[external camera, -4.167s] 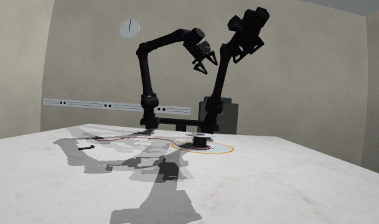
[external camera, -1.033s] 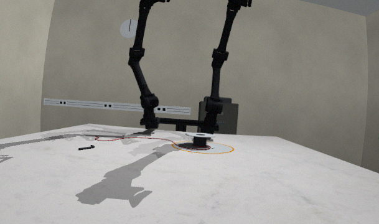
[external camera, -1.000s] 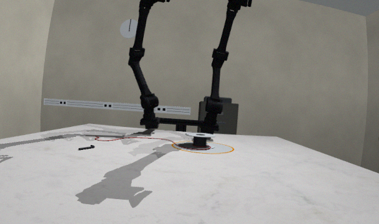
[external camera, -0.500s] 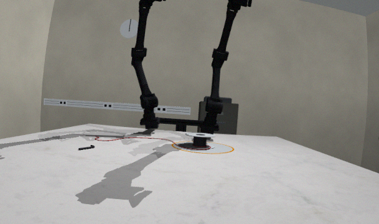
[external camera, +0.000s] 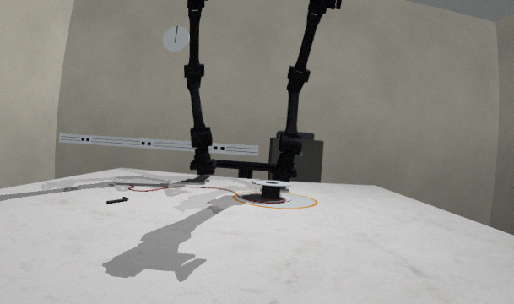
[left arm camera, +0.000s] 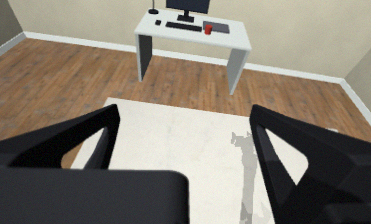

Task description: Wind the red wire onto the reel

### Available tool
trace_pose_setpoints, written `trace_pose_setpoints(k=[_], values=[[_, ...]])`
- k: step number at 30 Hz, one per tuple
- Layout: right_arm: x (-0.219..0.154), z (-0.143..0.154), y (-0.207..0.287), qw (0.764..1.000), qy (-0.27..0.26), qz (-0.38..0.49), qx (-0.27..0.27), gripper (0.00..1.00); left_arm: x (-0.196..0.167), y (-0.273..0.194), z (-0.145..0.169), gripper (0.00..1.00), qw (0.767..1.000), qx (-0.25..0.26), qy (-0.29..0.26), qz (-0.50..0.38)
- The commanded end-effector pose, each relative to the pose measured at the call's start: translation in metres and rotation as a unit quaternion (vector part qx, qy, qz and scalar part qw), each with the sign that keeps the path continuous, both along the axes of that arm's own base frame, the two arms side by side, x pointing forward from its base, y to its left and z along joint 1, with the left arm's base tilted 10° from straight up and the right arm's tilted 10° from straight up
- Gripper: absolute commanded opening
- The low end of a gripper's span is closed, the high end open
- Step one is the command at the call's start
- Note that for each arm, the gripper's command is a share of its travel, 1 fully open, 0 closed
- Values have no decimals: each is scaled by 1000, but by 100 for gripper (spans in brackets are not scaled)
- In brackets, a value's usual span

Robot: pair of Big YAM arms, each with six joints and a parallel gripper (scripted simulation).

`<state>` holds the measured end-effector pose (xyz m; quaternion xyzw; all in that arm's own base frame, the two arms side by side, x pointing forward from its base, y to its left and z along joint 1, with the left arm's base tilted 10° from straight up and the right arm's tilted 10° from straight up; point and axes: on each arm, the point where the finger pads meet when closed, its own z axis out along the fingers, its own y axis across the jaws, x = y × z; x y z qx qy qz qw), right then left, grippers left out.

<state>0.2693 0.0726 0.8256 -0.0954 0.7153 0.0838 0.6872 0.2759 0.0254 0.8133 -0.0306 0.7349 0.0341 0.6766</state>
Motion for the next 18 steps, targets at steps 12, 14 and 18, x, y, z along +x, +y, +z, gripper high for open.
trace_pose_setpoints(k=[12, 14, 18], values=[[-13, 16, -111, 980, -20, -199, 7, 100, -18, -10, 28, 100, 999, -1, -41, -15], [-15, 16, -119, 976, -21, -215, 6, 100, -18, -11, 28, 100, 999, -1, -41, -16], [-21, 16, -144, 965, -21, -263, 5, 100, -17, -12, 28, 100, 999, -1, -41, -18]])
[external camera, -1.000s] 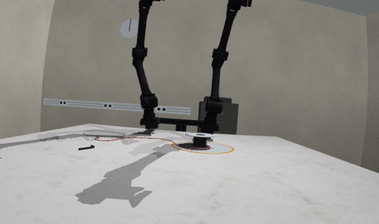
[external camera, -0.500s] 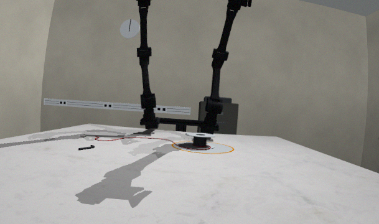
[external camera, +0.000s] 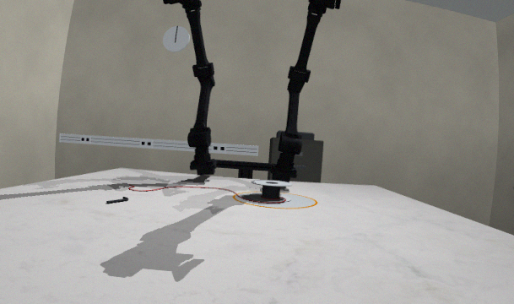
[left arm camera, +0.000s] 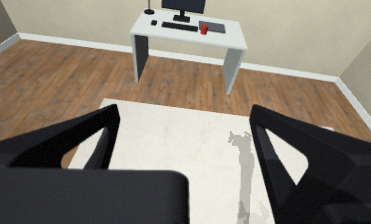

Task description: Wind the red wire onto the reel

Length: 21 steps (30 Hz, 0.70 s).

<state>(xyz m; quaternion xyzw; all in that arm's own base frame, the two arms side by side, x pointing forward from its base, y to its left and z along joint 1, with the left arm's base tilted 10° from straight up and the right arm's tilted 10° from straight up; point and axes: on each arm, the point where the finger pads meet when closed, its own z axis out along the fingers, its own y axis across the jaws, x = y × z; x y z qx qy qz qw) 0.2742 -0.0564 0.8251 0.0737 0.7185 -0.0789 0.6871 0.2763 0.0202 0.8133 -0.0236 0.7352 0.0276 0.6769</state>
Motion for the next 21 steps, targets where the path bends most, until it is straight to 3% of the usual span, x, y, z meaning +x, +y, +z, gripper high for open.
trace_pose_setpoints(k=[1, 12, 14, 21], values=[[-28, 17, -23, 999, -22, -47, 0, 100, -18, -7, 28, 100, 999, -2, -41, -9], [-72, 17, -105, 974, -22, -227, -4, 100, -18, -11, 28, 100, 999, -2, -41, -17], [-72, 17, -105, 974, -22, -227, -4, 100, -18, -11, 28, 100, 999, -2, -41, -17], [-113, 17, -146, 943, -22, -333, -6, 100, -18, -13, 28, 100, 999, -2, -41, -21]])
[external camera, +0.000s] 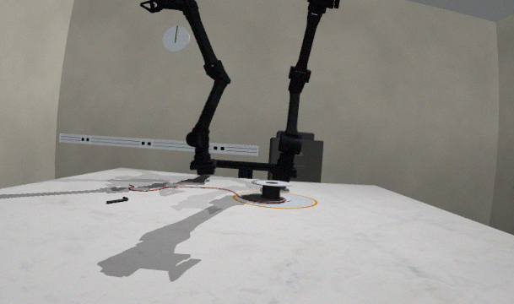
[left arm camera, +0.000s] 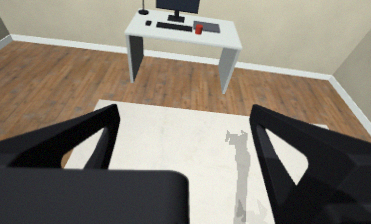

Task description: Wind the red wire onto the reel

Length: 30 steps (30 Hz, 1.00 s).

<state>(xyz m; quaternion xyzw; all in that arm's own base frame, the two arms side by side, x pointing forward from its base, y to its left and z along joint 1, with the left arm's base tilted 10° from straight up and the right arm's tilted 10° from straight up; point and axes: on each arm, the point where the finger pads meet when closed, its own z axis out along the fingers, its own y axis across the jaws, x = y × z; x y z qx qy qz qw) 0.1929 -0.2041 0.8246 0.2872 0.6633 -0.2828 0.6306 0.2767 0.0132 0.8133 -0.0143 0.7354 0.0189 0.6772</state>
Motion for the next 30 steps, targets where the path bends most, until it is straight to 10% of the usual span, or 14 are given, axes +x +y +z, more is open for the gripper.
trace_pose_setpoints(k=[1, 30], values=[[-37, 17, -3, 999, -19, -48, -13, 100, -18, -6, 28, 100, 999, -3, -41, -9], [-171, 17, -54, 947, -15, -321, -18, 100, -18, -12, 28, 100, 999, -3, -41, -21]])
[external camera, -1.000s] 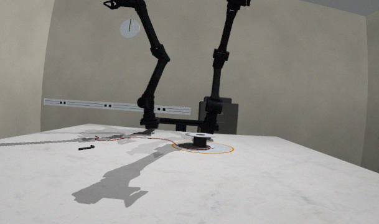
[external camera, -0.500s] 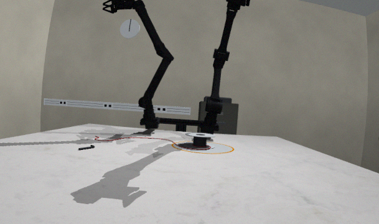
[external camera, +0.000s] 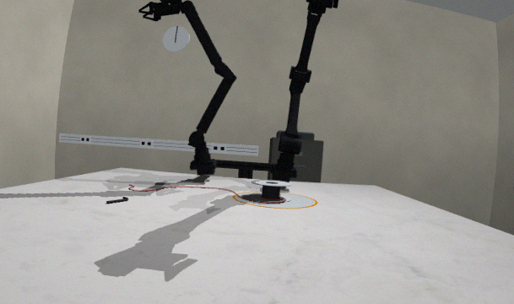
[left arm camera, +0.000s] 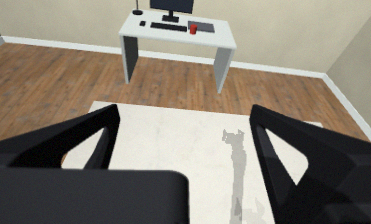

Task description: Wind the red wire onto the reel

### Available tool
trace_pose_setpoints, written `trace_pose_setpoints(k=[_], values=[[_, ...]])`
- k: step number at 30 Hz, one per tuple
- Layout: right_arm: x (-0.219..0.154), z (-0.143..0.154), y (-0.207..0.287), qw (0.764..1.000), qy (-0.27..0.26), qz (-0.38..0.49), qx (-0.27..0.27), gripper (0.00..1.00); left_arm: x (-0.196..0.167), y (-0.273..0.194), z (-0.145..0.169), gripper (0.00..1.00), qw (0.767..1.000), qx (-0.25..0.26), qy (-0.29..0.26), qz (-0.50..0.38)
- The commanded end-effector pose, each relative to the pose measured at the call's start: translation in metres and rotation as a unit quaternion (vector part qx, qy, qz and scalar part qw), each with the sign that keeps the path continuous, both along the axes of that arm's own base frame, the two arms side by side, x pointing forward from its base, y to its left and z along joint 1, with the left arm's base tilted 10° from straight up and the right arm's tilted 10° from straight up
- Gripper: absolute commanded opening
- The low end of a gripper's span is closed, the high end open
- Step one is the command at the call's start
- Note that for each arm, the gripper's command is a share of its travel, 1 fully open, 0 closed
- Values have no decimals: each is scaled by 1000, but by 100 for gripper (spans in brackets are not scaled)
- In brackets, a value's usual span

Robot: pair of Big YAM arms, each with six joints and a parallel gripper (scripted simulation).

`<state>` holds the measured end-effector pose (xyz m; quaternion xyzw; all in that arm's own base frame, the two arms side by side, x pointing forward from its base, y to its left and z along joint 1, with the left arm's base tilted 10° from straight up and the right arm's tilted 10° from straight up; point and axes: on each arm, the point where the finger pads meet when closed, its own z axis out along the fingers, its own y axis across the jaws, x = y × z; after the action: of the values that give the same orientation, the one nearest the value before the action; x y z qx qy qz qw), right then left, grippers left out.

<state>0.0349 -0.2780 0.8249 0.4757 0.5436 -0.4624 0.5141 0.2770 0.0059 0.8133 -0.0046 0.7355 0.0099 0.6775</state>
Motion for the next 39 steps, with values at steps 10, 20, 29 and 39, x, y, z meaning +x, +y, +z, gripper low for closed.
trace_pose_setpoints(k=[10, 20, 29, 39], values=[[-38, 17, 19, 998, -8, -64, -21, 100, -18, -6, 28, 100, 999, -4, -41, -10], [-45, 17, 19, 997, -8, -79, -22, 100, -18, -6, 28, 100, 999, -4, -41, -10], [-47, 17, 19, 996, -8, -81, -22, 100, -18, -6, 28, 100, 999, -4, -41, -10], [-47, 14, 11, 996, -8, -81, -22, 100, -10, -6, 25, 100, 999, -4, -41, -10]])
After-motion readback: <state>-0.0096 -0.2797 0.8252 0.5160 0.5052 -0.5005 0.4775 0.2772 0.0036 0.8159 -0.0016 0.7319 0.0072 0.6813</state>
